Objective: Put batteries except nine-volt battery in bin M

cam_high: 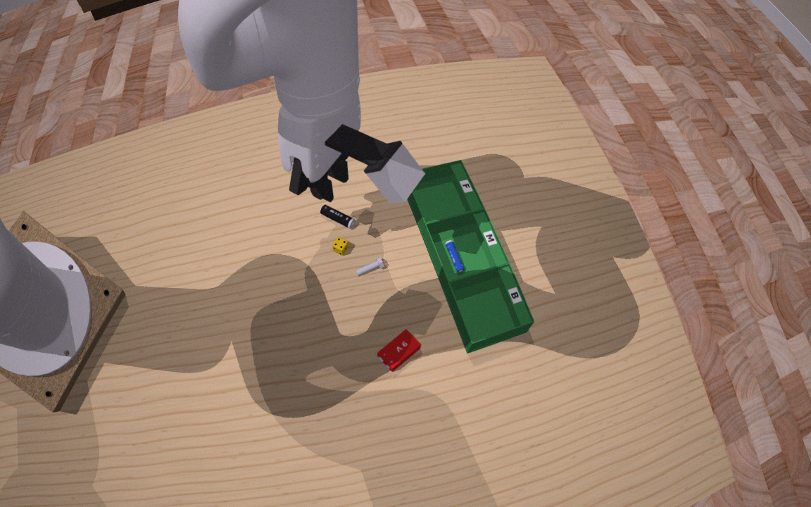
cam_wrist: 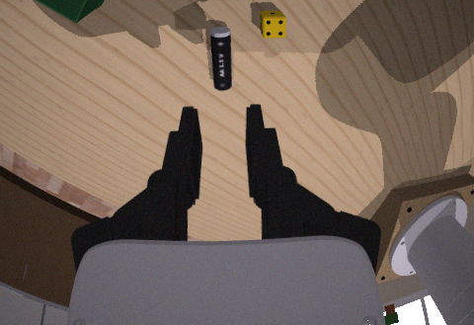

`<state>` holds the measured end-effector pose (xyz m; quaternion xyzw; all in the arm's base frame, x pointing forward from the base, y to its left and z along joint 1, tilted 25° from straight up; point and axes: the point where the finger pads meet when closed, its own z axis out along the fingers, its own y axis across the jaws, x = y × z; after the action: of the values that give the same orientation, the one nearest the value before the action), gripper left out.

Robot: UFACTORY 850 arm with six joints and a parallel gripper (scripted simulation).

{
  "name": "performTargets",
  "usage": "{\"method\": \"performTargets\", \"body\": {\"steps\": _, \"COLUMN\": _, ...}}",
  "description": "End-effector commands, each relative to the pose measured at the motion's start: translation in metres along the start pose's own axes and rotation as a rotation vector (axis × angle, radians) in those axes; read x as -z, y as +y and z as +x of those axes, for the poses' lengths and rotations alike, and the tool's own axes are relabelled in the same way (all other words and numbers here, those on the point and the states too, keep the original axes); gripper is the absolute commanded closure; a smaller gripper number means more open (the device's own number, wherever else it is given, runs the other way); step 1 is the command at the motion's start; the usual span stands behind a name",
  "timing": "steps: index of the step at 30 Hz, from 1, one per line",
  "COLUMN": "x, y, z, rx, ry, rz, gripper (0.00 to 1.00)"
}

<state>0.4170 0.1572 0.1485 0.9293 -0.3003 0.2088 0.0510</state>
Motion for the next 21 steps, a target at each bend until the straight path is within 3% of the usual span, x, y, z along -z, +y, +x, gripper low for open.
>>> {"method": "performTargets", "body": {"steps": 1, "x": 0.0008, "y": -0.0008, "z": -0.0013, "rx": 0.0, "ry": 0.004, "rz": 0.004, "gripper": 0.72}}
{"method": "performTargets", "body": {"steps": 21, "x": 0.0007, "y": -0.0014, "z": 0.0054, "rx": 0.0, "ry": 0.004, "rz": 0.004, "gripper": 0.72}}
